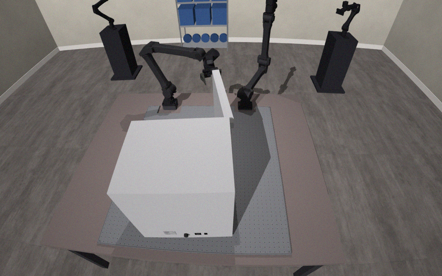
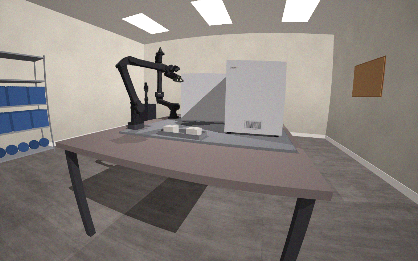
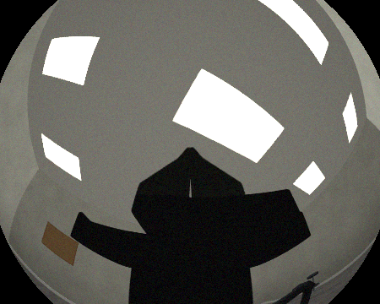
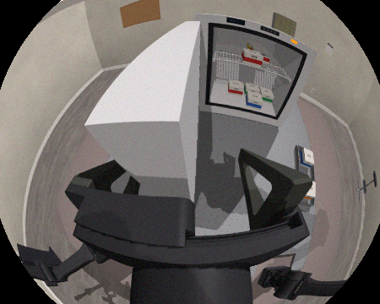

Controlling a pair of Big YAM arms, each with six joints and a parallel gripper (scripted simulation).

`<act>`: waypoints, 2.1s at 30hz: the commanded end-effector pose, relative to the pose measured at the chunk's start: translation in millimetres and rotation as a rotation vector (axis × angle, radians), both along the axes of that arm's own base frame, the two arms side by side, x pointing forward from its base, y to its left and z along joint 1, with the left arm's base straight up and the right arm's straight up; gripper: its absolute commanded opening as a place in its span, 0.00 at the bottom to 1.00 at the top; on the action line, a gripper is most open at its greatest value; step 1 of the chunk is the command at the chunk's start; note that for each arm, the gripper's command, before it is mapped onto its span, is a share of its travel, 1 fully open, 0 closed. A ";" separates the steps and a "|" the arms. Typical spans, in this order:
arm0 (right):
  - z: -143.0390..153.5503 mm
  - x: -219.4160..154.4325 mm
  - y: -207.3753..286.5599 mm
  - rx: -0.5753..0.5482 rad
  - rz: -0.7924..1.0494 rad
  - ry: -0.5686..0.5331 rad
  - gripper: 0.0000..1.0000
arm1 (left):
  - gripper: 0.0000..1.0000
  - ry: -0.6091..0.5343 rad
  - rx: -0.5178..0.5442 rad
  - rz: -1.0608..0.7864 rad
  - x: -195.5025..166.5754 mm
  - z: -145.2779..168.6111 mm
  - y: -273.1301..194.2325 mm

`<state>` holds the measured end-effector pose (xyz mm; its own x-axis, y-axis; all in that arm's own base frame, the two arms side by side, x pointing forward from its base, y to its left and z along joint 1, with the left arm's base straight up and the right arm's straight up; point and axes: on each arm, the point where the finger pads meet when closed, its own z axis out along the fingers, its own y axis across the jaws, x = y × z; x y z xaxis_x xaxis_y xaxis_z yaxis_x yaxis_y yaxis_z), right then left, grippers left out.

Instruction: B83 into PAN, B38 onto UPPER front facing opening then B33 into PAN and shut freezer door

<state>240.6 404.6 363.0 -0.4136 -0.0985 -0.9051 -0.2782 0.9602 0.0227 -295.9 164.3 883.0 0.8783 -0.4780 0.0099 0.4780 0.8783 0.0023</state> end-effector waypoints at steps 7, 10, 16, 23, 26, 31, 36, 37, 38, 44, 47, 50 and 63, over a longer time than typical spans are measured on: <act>7.6 12.9 -22.8 0.004 0.049 -0.022 1.00 | 0.00 0.033 0.016 -0.012 12.2 0.8 -5.8; 7.5 15.2 -30.4 0.004 0.066 -0.023 1.00 | 0.00 0.033 0.016 -0.012 12.2 0.8 -5.8; 7.4 19.2 -43.0 0.003 0.097 -0.025 1.00 | 0.00 0.033 0.016 -0.012 12.2 0.8 -5.8; 7.4 24.6 -57.8 0.002 0.133 -0.028 1.00 | 0.00 0.033 0.016 -0.012 12.2 0.8 -5.8; 7.3 27.4 -65.3 0.002 0.149 -0.029 1.00 | 0.00 0.033 0.016 -0.012 12.2 0.8 -5.8; 7.3 32.4 -77.5 0.001 0.179 -0.031 1.00 | 0.00 0.033 0.016 -0.012 12.2 0.8 -5.8; 7.4 35.8 -84.6 0.000 0.211 -0.033 1.00 | 0.00 0.033 0.016 -0.012 12.2 0.8 -5.8; 7.4 37.0 -87.0 0.000 0.215 -0.034 1.00 | 0.00 0.033 0.016 -0.012 12.2 0.8 -5.8; 7.4 38.1 -89.4 -0.001 0.217 -0.034 1.00 | 0.00 0.033 0.016 -0.012 12.2 0.8 -5.8; 7.4 45.3 -103.6 -0.002 0.244 -0.037 1.00 | 0.00 0.033 0.016 -0.012 12.2 0.8 -5.8; 7.4 49.1 -110.5 -0.003 0.262 -0.038 1.00 | 0.00 0.033 0.016 -0.012 12.2 0.8 -5.8; 7.4 51.7 -115.1 -0.004 0.274 -0.039 1.00 | 0.00 0.033 0.016 -0.012 12.2 0.8 -5.8; 7.5 68.6 -142.1 -0.008 0.345 -0.044 1.00 | 0.00 0.033 0.016 -0.012 12.2 0.8 -5.8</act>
